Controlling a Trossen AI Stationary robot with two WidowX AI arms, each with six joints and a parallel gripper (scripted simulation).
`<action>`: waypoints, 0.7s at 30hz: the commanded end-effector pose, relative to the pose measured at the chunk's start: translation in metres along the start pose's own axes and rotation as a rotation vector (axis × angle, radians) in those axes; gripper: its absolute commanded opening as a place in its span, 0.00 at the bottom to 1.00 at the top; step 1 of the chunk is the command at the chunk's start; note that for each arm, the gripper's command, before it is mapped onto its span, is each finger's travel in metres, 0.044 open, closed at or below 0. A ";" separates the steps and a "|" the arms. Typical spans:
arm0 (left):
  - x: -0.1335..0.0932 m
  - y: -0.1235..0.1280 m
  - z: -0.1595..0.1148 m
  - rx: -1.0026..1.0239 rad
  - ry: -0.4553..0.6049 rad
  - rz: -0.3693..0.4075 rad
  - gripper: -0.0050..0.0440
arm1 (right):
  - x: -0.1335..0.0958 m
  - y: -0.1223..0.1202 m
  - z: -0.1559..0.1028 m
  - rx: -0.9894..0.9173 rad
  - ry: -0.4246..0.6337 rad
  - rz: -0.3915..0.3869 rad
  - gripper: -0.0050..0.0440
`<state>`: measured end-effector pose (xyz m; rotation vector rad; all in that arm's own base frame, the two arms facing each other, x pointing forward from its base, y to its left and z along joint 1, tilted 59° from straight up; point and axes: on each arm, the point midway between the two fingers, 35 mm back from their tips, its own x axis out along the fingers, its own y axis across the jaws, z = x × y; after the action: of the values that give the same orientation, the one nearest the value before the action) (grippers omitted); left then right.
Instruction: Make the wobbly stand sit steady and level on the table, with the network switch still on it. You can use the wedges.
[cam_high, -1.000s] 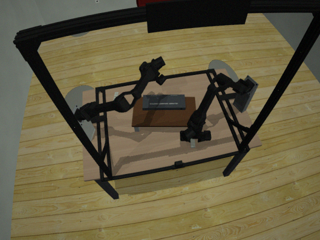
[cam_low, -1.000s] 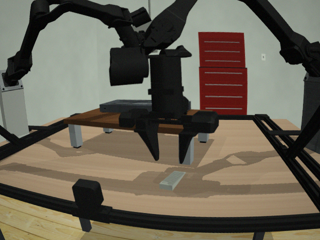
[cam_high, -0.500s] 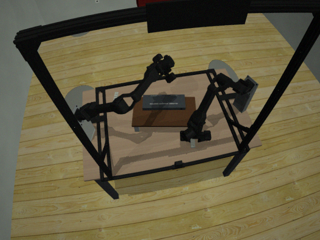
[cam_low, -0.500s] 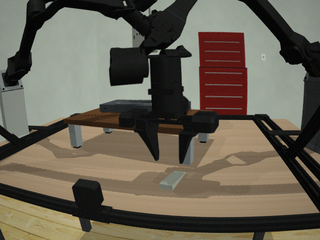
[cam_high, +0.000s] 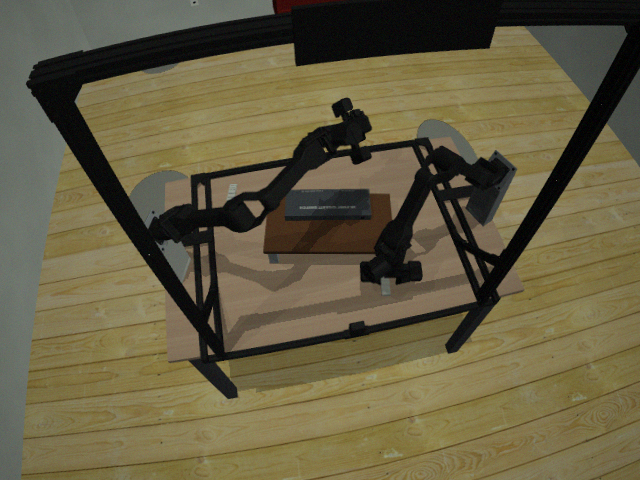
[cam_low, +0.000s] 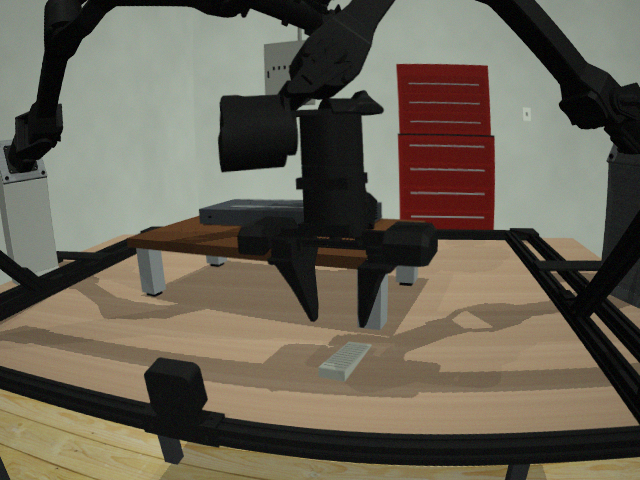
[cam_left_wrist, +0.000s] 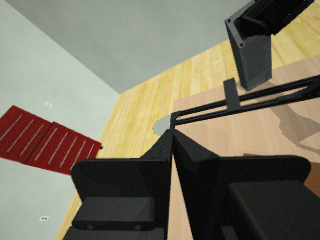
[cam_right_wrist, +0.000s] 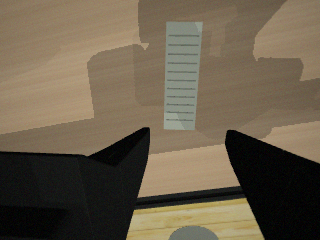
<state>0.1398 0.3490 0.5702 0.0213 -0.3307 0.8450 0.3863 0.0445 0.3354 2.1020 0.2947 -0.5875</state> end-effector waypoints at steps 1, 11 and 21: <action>-0.009 -0.011 0.046 0.094 -0.141 0.011 0.10 | 0.000 0.000 0.000 0.000 0.000 0.000 0.59; -0.035 -0.031 0.118 0.238 -0.386 0.043 0.10 | 0.000 0.000 0.000 0.000 0.000 0.000 0.59; -0.086 -0.064 0.192 0.373 -0.678 0.083 0.10 | 0.000 0.000 0.000 0.000 0.000 0.000 0.59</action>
<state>0.0950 0.2556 0.6988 0.5243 -0.6960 0.9445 0.3863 0.0445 0.3354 2.1020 0.2947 -0.5875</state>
